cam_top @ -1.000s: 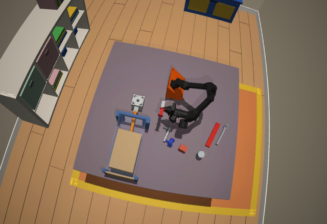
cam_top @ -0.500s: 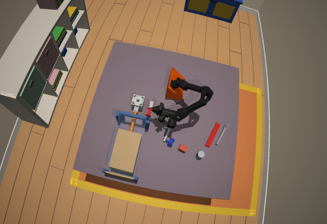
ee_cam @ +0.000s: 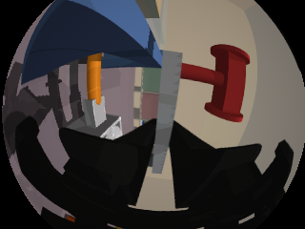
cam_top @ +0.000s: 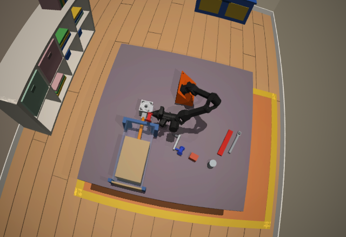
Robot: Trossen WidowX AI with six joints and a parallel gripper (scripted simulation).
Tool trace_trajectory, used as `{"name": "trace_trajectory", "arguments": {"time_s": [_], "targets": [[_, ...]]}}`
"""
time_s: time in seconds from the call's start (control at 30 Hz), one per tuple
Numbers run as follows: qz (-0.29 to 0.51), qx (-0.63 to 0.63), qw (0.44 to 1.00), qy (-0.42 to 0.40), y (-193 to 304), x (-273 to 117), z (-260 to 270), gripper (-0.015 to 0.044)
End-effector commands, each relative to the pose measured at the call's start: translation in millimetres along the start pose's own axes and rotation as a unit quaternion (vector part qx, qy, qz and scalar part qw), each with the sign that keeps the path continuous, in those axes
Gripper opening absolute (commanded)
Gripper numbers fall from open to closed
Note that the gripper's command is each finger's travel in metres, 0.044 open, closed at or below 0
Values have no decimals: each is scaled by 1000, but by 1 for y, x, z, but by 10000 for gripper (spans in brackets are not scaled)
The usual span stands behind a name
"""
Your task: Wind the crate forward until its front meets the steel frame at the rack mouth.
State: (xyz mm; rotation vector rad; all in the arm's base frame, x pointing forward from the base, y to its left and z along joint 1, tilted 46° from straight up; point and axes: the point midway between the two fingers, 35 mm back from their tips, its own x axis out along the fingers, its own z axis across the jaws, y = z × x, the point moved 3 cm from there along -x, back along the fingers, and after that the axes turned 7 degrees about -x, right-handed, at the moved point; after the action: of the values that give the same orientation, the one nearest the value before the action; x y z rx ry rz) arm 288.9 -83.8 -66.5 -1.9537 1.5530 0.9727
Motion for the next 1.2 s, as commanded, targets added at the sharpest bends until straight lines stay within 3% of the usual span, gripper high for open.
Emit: {"name": "trace_trajectory", "arguments": {"time_s": [0.0,0.33,0.93,1.17], "targets": [[23,2,1000,11,20,27,-4,0],[-1,0,1000,25,39,50,0,0],[-114,-5,993,38,61,46,9,0],[-101,-6,994,41,52,40,1,0]]}}
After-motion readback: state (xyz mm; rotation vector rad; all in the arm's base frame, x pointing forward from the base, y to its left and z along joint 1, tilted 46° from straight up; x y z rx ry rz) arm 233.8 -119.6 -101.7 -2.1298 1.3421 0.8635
